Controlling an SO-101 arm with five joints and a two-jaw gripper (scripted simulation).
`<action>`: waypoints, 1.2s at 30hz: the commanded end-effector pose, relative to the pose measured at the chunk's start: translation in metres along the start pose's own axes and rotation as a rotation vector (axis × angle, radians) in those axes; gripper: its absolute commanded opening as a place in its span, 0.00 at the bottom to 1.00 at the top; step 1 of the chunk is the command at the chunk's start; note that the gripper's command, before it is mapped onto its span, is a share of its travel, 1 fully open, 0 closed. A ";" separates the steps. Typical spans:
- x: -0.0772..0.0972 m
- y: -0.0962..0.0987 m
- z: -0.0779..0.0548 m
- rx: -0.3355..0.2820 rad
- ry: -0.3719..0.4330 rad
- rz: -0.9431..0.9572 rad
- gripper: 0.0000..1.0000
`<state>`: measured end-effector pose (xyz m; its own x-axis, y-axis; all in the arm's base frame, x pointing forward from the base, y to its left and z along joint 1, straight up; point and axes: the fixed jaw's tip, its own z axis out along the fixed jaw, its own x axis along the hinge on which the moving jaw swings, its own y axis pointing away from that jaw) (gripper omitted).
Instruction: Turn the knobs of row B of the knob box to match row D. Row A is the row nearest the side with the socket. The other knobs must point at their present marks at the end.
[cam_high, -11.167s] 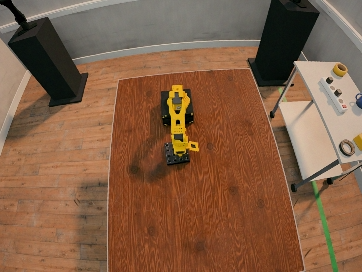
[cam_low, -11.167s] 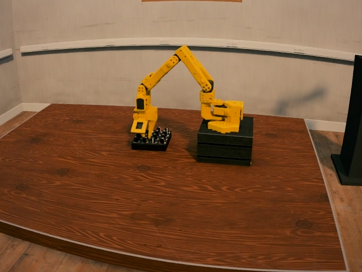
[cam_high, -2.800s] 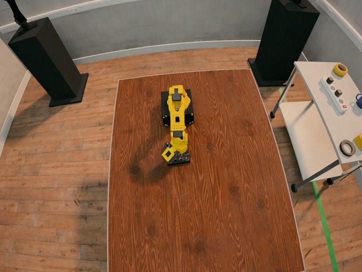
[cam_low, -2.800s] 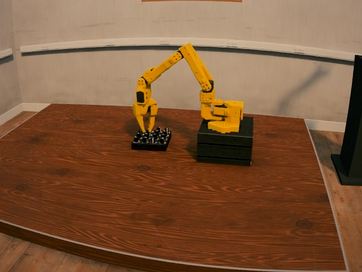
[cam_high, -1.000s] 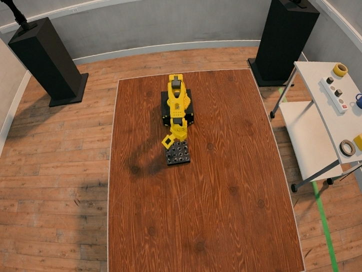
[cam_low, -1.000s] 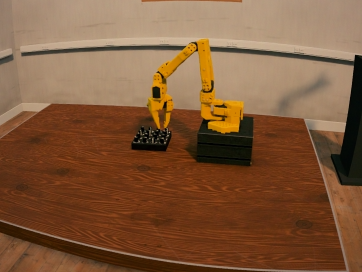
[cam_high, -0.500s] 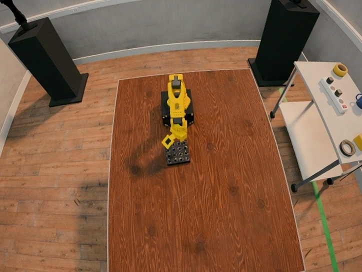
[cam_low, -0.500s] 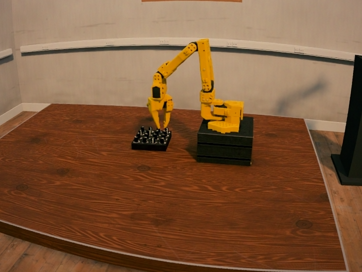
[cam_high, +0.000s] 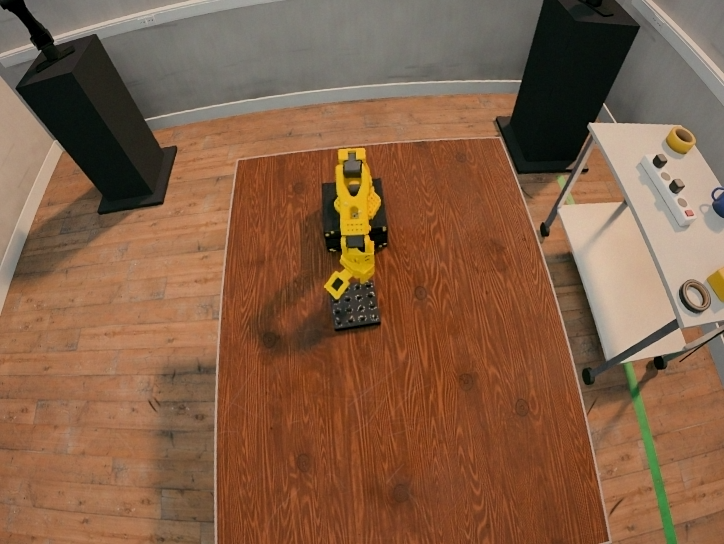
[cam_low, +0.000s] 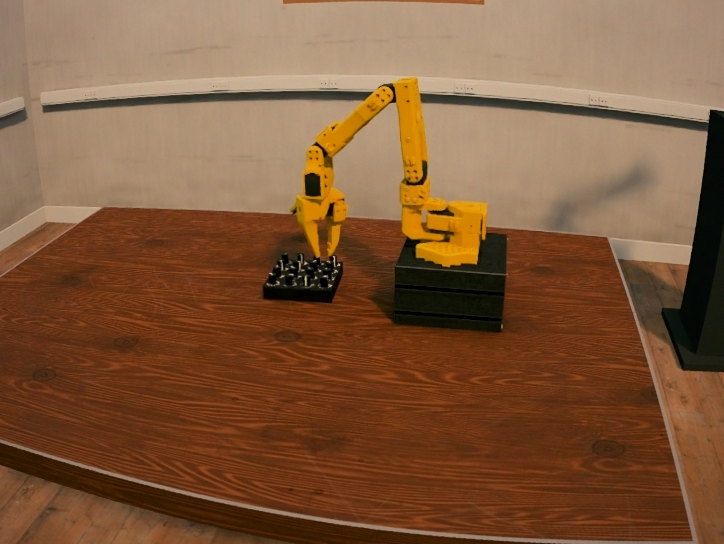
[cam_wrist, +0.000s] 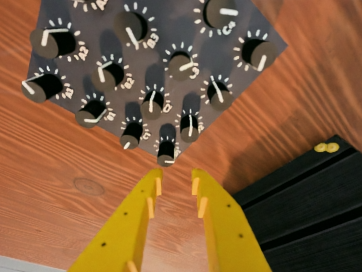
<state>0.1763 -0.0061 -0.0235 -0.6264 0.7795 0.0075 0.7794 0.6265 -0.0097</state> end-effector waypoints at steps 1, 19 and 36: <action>0.002 0.000 -0.001 -0.008 -0.006 -0.050 0.08; 0.004 0.000 -0.001 -0.007 -0.007 -0.280 0.08; 0.006 -0.001 -0.001 -0.006 -0.008 -0.654 0.08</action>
<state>0.1725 -0.0036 -0.0235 -0.9529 0.3032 0.0116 0.3031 0.9529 -0.0040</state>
